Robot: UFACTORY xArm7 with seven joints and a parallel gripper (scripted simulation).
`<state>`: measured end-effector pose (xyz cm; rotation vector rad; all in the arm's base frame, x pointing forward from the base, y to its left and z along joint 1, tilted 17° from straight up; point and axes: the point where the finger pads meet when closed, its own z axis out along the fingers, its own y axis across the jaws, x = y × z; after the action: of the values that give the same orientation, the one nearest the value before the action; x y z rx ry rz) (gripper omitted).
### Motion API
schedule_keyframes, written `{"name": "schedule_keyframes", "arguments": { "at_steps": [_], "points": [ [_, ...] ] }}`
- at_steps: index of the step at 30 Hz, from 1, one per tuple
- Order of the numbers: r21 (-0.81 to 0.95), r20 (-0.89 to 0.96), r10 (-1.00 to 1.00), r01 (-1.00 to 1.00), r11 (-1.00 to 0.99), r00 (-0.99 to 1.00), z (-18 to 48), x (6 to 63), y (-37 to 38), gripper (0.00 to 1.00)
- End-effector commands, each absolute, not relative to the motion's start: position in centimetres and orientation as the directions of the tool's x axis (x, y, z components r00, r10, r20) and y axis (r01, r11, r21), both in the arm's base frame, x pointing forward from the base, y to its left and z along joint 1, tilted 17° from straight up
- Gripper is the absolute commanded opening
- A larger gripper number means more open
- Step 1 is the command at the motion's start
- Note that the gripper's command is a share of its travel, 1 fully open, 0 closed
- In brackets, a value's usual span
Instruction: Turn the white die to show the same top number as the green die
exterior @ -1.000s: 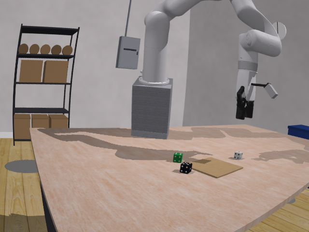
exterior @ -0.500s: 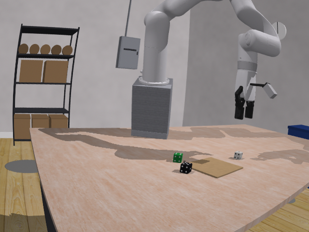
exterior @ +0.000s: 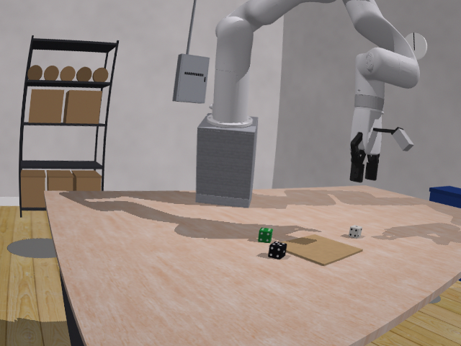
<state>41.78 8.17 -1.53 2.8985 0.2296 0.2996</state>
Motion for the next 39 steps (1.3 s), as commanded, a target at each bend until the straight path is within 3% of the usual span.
{"name": "schedule_keyframes", "arguments": {
  "at_steps": [1,4,5,39],
  "points": [
    [0.230,0.184,0.176,0.132,-0.964,0.967,-4.3,42.7,7.7,1.00],
    [0.229,0.183,0.175,0.131,-0.965,0.968,-5.3,42.9,7.6,1.00],
    [0.229,0.183,0.175,0.131,-0.965,0.968,-5.3,42.9,7.6,0.42],
    [0.229,0.183,0.175,0.131,-0.965,0.968,-5.3,42.9,7.6,0.42]
  ]
}}
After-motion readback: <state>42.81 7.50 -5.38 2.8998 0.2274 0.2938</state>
